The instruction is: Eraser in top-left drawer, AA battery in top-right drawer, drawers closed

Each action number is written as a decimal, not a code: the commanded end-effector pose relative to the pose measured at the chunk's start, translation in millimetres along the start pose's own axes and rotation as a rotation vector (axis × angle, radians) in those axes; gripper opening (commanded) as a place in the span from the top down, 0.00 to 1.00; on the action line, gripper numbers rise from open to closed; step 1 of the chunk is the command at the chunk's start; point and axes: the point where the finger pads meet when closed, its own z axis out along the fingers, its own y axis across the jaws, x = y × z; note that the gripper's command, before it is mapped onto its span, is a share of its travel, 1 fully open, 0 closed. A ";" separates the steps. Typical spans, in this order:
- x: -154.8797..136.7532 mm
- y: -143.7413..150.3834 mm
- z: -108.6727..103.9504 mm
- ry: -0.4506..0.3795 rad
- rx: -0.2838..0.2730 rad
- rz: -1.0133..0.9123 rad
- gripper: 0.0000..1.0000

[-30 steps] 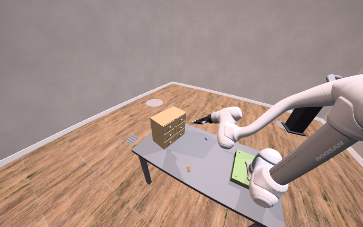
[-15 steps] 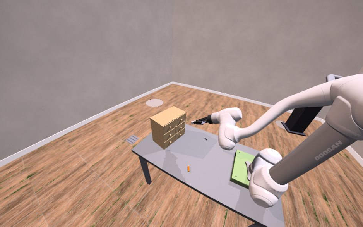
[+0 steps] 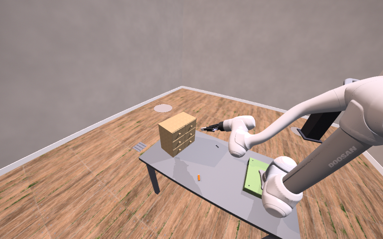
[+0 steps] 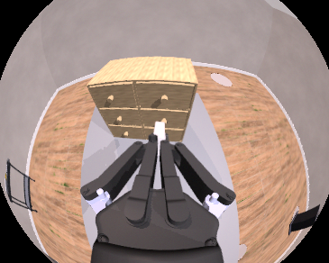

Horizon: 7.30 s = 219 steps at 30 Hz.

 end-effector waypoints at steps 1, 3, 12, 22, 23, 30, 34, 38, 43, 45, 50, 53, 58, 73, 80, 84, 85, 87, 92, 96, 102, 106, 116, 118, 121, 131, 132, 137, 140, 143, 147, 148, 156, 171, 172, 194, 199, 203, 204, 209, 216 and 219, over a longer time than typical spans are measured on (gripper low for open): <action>-1.1 -0.9 3.7 0.075 -0.071 -0.004 1.00; -1.5 -1.0 6.1 0.096 -0.070 -0.005 1.00; -3.0 -0.5 14.3 0.166 -0.070 -0.007 1.00; -4.1 -0.2 20.0 0.215 -0.070 -0.009 1.00; -4.1 -0.2 20.0 0.215 -0.070 -0.009 1.00; -4.4 -0.3 21.4 0.229 -0.069 -0.009 1.00; -4.5 -0.3 21.6 0.231 -0.069 -0.009 1.00; -4.5 -0.3 21.6 0.231 -0.069 -0.009 0.80; -4.5 -0.3 21.6 0.231 -0.069 -0.009 0.80; -4.5 -0.3 21.6 0.231 -0.069 -0.009 0.80; -4.5 -0.3 21.6 0.231 -0.069 -0.009 0.80; -4.5 -0.3 21.6 0.231 -0.069 -0.009 0.80; -4.5 -0.3 21.6 0.231 -0.069 -0.009 0.80; 0.1 0.8 37.3 0.231 -0.069 -0.009 0.80; 5.7 2.1 56.6 0.231 -0.069 -0.009 0.80; 9.4 3.0 69.6 0.231 -0.069 -0.009 0.80; 10.3 3.2 72.5 0.231 -0.069 -0.009 0.80; 11.8 3.6 77.5 0.231 -0.069 -0.009 0.80; 13.4 3.9 83.1 0.231 -0.069 -0.009 0.80; 14.3 4.2 86.5 0.231 -0.069 -0.009 0.80; 14.4 4.2 86.8 0.231 -0.069 -0.009 0.80; 14.4 4.2 86.8 0.231 -0.069 -0.009 0.80; 14.4 4.2 86.8 0.231 -0.069 -0.009 0.80; 14.4 4.2 86.8 0.231 -0.069 -0.009 0.80; 14.5 4.2 86.9 0.231 -0.069 -0.009 0.80; 17.0 4.5 90.7 0.231 -0.069 -0.009 0.80; 17.7 4.5 91.7 0.231 -0.069 -0.009 0.80; 22.0 5.0 98.3 0.231 -0.069 -0.009 0.80; 24.9 5.3 102.8 0.231 -0.069 -0.009 0.80; 25.9 5.4 104.3 0.231 -0.069 -0.009 0.80; 29.5 5.8 109.8 0.231 -0.069 -0.009 0.80; 30.3 5.9 111.0 0.231 -0.069 -0.009 0.80; 33.5 6.2 115.9 0.231 -0.069 -0.009 0.80; 33.6 6.2 116.0 0.231 -0.069 -0.009 0.80; 33.6 6.2 116.0 0.231 -0.069 -0.009 0.80; 33.6 6.2 116.0 0.231 -0.069 -0.009 0.92; 33.6 6.2 116.0 0.231 -0.069 -0.009 0.92; 33.6 6.2 116.0 0.231 -0.069 -0.009 0.92; 33.6 6.2 116.0 0.231 -0.069 -0.009 0.92; 33.4 6.2 115.8 0.231 -0.069 -0.009 0.92; 32.6 6.1 114.5 0.231 -0.069 -0.009 0.92; 31.8 6.0 113.3 0.231 -0.069 -0.009 0.92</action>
